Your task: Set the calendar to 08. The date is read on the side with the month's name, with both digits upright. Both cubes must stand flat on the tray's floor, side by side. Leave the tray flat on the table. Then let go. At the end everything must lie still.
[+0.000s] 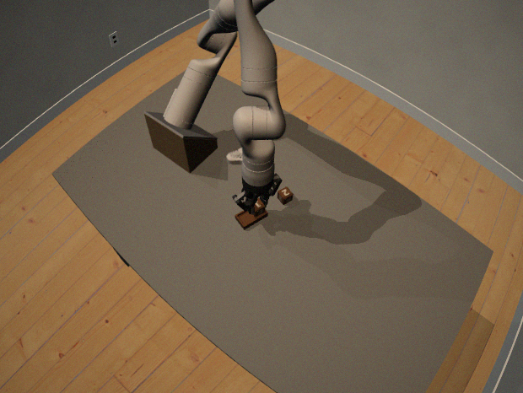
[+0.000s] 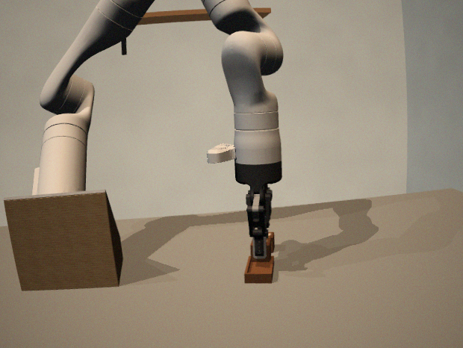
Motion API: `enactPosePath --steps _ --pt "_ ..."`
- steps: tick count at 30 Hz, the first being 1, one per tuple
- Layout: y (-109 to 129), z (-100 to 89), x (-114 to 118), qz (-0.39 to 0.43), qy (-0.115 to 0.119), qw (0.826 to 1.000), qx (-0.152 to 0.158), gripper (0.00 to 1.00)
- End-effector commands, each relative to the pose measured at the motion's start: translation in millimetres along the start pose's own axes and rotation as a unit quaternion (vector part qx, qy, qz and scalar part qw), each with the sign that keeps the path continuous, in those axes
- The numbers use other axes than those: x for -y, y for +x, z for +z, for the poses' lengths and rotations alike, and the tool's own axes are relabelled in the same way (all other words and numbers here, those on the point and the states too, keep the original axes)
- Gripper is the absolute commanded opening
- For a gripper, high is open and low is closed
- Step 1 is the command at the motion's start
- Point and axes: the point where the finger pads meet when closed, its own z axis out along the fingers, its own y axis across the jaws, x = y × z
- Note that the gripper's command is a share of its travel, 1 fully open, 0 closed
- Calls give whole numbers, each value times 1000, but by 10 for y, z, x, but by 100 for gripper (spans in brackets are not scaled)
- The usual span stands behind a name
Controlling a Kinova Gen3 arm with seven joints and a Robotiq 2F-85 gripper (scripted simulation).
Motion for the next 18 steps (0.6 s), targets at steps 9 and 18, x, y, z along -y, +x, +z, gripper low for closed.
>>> enactPosePath --steps 9,18 --pt "-5 0 2 0 0 1000 1 28" --pt "-5 29 2 0 0 1000 1 28"
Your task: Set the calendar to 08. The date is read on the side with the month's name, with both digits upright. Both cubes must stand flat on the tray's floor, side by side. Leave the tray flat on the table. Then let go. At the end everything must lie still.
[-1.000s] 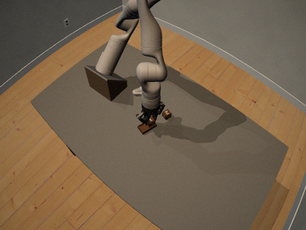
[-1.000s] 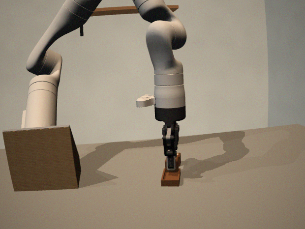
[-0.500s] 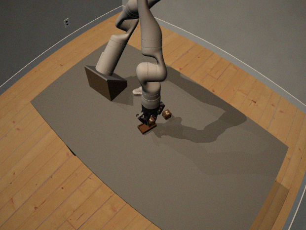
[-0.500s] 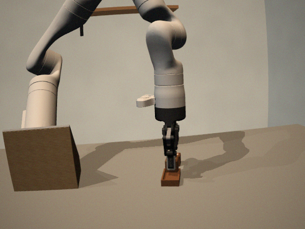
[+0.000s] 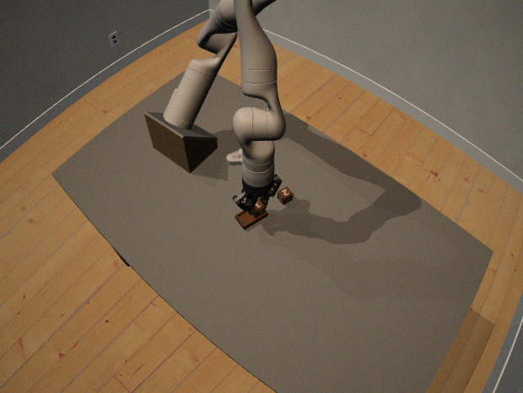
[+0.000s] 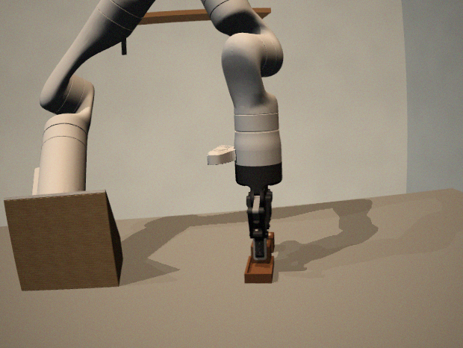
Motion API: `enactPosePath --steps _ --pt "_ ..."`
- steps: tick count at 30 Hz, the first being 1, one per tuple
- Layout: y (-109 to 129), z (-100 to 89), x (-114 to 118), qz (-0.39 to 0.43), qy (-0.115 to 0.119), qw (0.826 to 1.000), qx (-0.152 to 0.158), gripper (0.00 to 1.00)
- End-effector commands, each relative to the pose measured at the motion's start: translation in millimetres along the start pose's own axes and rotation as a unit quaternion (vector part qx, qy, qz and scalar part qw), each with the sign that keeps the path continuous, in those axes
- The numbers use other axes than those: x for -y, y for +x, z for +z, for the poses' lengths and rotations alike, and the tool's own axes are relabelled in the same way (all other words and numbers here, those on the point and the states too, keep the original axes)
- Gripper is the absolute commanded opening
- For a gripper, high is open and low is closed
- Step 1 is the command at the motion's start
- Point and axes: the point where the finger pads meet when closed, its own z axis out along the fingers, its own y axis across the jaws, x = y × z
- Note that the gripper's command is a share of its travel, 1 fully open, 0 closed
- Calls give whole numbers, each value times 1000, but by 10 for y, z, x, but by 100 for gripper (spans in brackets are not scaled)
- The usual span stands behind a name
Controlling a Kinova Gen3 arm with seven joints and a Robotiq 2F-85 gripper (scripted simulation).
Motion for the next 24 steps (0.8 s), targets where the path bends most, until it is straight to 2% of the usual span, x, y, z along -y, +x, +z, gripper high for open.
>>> enactPosePath --steps 1,24 --pt "0 3 1 0 0 1000 0 28" --pt "0 68 1 0 0 1000 0 28"
